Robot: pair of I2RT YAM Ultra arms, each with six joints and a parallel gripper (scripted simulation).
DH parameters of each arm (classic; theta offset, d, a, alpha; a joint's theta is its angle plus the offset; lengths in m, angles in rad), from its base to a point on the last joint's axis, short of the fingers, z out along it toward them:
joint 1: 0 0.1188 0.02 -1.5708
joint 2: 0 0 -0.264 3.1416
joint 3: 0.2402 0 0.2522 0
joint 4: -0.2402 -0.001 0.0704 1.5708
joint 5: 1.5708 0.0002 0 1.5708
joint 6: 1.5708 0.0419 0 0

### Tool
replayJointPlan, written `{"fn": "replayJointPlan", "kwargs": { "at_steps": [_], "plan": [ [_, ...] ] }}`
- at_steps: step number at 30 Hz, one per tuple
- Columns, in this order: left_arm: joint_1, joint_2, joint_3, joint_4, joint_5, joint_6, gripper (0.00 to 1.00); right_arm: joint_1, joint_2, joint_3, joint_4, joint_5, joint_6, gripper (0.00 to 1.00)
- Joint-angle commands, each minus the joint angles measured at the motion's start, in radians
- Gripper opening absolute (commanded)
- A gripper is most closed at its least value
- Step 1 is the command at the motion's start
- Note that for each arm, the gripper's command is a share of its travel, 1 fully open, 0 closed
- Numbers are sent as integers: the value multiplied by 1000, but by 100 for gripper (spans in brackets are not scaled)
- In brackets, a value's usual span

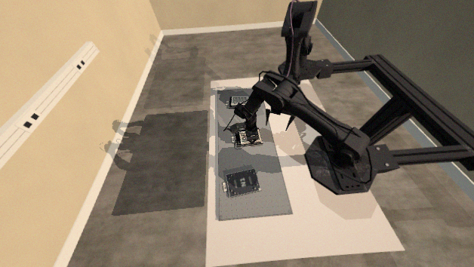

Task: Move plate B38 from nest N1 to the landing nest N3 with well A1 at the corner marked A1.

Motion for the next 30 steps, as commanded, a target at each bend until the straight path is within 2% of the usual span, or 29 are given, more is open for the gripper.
{"fn": "replayJointPlan", "kwargs": {
  "at_steps": [1,30],
  "plan": [
    [-4,-30,0,4,0,-1,82,3,-27,-9,3,-8,-6,100],
    [-14,-48,52,-51,-10,2,82,3,-27,-9,3,-8,-6,100]
  ]
}}
